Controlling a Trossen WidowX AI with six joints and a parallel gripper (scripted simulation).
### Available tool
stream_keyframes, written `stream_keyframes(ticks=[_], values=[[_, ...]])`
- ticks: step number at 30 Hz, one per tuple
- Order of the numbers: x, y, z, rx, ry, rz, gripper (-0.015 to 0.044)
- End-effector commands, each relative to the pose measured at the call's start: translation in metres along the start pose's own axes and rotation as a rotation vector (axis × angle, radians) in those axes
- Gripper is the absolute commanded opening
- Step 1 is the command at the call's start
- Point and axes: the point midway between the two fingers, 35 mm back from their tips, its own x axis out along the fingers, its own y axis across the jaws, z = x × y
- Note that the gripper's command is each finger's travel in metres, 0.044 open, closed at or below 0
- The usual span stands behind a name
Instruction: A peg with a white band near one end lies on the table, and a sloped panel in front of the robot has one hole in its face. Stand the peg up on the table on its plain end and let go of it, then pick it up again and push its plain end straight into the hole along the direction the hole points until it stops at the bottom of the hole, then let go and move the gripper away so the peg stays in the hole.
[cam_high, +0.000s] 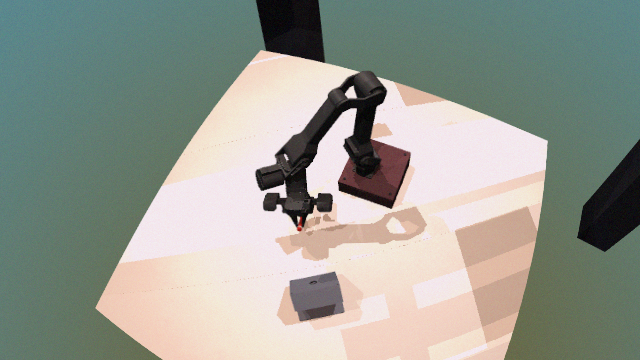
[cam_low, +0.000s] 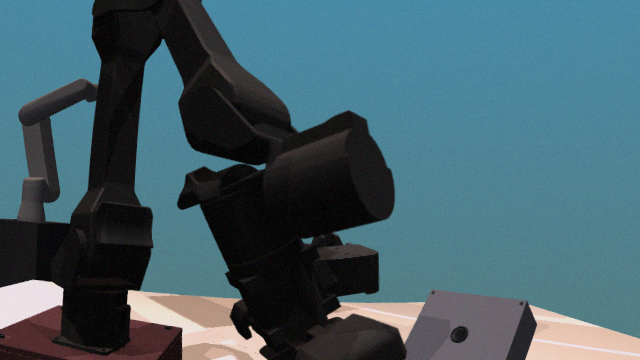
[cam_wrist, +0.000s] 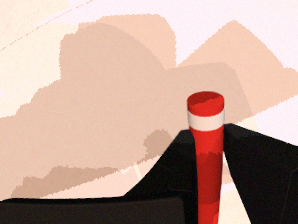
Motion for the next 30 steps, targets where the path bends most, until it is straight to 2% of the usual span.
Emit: stream_keyframes(ticks=[1,30], values=[[-0.003,0.000,-0.001,-0.005,-0.045,-0.002,0.0049],[-0.016,0.001,-0.017,-0.006,-0.294,-0.001,0.0049]])
